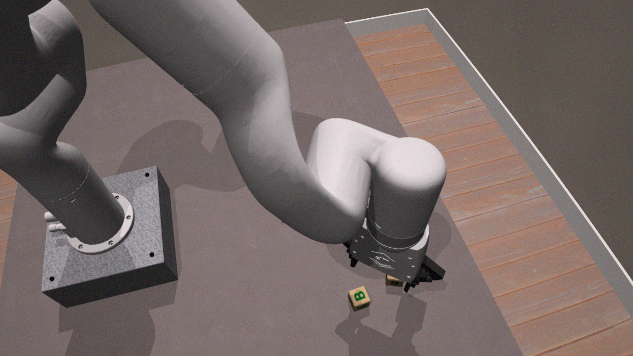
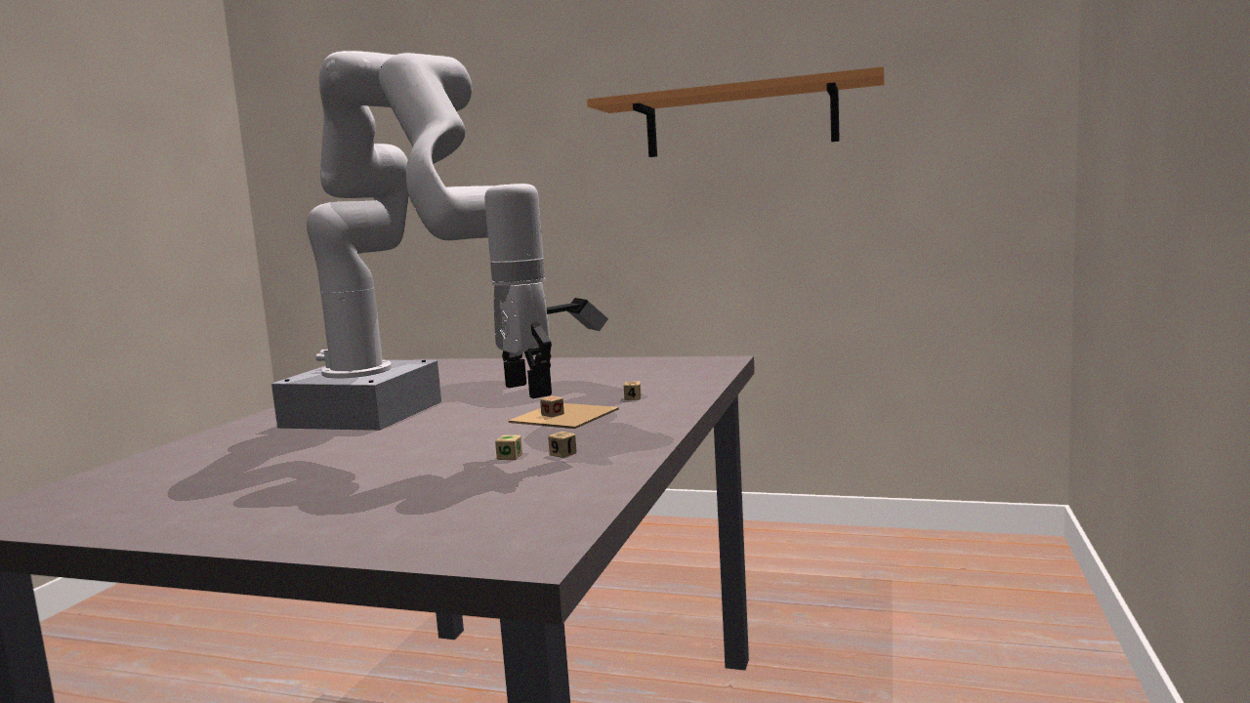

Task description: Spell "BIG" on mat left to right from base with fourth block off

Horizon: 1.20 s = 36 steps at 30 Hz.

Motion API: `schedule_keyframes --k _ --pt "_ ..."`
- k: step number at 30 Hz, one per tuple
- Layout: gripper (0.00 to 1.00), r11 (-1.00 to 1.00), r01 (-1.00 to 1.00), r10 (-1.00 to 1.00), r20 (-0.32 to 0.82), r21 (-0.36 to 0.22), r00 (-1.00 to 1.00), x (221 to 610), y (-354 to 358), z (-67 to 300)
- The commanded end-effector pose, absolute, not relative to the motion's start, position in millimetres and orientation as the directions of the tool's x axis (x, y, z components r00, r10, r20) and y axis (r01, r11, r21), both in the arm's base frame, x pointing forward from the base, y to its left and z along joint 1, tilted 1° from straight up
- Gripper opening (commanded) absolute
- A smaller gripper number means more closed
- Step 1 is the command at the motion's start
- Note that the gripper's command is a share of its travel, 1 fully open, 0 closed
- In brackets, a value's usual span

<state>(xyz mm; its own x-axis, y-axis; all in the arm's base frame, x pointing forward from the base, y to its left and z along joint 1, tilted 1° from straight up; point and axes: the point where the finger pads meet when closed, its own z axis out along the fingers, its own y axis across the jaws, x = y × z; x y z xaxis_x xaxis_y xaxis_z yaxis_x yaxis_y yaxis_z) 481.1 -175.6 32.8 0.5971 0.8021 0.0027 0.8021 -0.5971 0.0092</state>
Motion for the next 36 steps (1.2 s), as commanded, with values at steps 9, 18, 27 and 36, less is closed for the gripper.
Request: schedule_keyframes --k 9,18,27,36 --pt "1.00 -0.278 0.960 0.961 -0.001 0.016 0.278 467 -180 34" --pt "1.00 -0.030 0.999 1.000 -0.006 0.015 0.030 456 -183 33" --pt "1.00 0.163 0.986 0.987 -0.009 0.014 -0.163 447 -185 33" --pt "0.69 0.183 0.983 0.983 -0.009 0.014 -0.183 447 -185 33"
